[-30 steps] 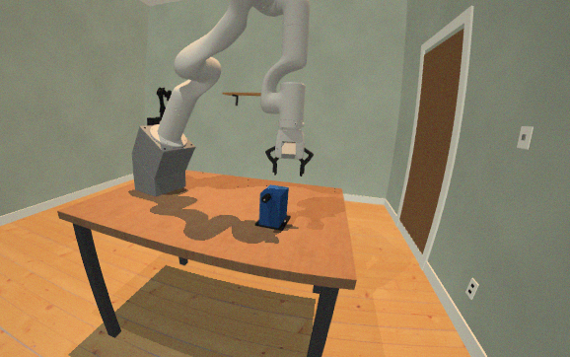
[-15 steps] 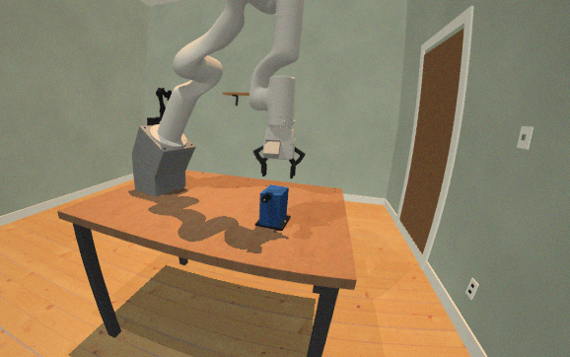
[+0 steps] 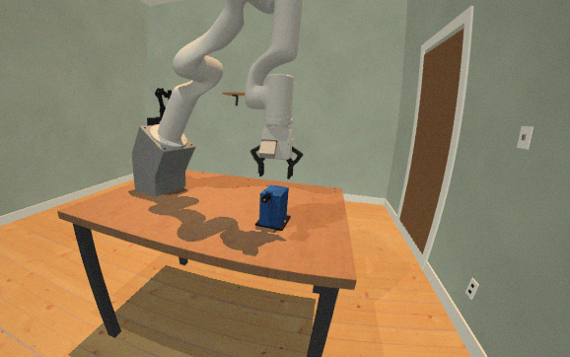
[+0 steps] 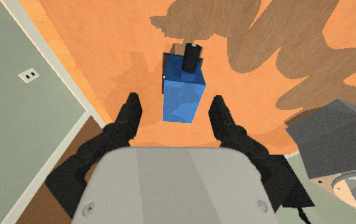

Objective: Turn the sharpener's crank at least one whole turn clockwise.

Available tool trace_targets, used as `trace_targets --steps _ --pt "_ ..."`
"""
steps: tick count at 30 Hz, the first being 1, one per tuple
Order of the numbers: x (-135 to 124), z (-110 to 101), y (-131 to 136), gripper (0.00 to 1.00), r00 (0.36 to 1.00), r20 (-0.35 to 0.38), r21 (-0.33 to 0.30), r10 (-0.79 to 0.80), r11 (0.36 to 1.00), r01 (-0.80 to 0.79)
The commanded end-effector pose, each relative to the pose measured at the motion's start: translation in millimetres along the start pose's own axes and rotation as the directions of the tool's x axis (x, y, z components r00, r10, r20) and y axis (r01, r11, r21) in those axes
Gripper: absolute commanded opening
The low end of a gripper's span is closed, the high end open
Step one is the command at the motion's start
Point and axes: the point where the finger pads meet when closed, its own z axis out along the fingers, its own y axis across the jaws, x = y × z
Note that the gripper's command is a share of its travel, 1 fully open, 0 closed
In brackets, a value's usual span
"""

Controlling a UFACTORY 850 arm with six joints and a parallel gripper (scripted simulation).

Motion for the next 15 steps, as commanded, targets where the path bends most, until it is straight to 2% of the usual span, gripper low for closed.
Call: trace_targets --steps 1,4,7,15 --pt "20.7 -4.6 9.0 1.00 0.999 0.005 -0.013 0.039 0.999 -0.039" --pt "20.7 -4.6 9.0 1.00 0.999 0.005 -0.013 0.039 0.999 -0.039" --pt "42.0 -9.7 21.2 1.00 0.997 0.008 -0.019 0.081 0.997 -0.081" --pt "43.7 -10.2 22.2 1.00 0.996 0.008 -0.020 0.084 0.996 -0.084"
